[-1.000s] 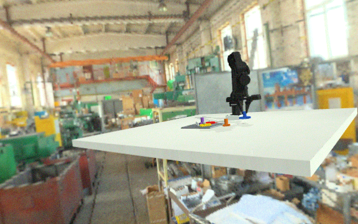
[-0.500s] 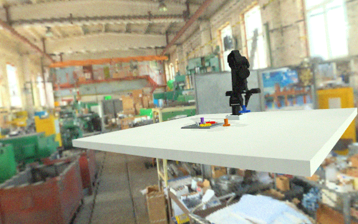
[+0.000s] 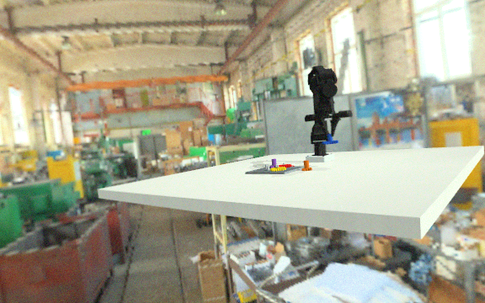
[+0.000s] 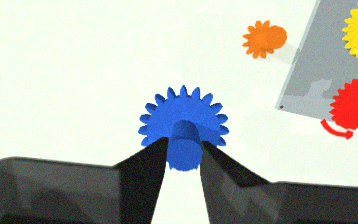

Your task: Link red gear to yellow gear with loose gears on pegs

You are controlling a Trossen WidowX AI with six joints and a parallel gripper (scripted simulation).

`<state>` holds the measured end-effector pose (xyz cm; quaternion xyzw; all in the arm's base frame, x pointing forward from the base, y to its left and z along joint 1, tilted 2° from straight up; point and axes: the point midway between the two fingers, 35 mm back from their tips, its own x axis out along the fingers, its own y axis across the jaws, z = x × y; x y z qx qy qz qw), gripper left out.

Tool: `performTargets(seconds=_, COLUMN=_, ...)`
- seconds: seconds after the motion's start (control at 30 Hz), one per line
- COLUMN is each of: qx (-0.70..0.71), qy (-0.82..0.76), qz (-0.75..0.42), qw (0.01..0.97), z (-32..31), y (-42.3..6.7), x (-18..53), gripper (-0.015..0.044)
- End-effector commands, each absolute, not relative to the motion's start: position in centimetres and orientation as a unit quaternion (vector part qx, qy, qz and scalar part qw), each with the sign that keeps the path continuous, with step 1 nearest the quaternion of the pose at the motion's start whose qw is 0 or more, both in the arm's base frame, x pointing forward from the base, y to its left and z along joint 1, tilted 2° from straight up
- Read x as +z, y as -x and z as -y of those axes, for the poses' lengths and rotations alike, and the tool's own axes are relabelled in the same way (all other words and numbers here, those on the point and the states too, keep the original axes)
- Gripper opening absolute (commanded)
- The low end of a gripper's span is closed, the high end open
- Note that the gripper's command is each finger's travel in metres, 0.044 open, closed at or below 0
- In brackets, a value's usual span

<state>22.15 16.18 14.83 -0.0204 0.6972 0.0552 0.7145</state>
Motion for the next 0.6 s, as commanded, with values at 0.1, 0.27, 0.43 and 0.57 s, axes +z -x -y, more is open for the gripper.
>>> performTargets(seconds=0.1, qx=0.058, qy=0.019, qz=-0.693, qw=0.719, z=-15.9, y=-21.9, x=16.7, gripper=0.0000)
performTargets(seconds=0.27, qx=0.058, qy=0.019, qz=-0.693, qw=0.719, z=-15.7, y=-21.6, x=17.9, gripper=0.0000)
performTargets(seconds=0.43, qx=0.058, qy=0.019, qz=-0.693, qw=0.718, z=-15.4, y=-21.3, x=19.0, gripper=0.0000)
performTargets(seconds=0.57, qx=0.058, qy=0.019, qz=-0.693, qw=0.718, z=-15.3, y=-21.4, x=19.1, gripper=0.0000)
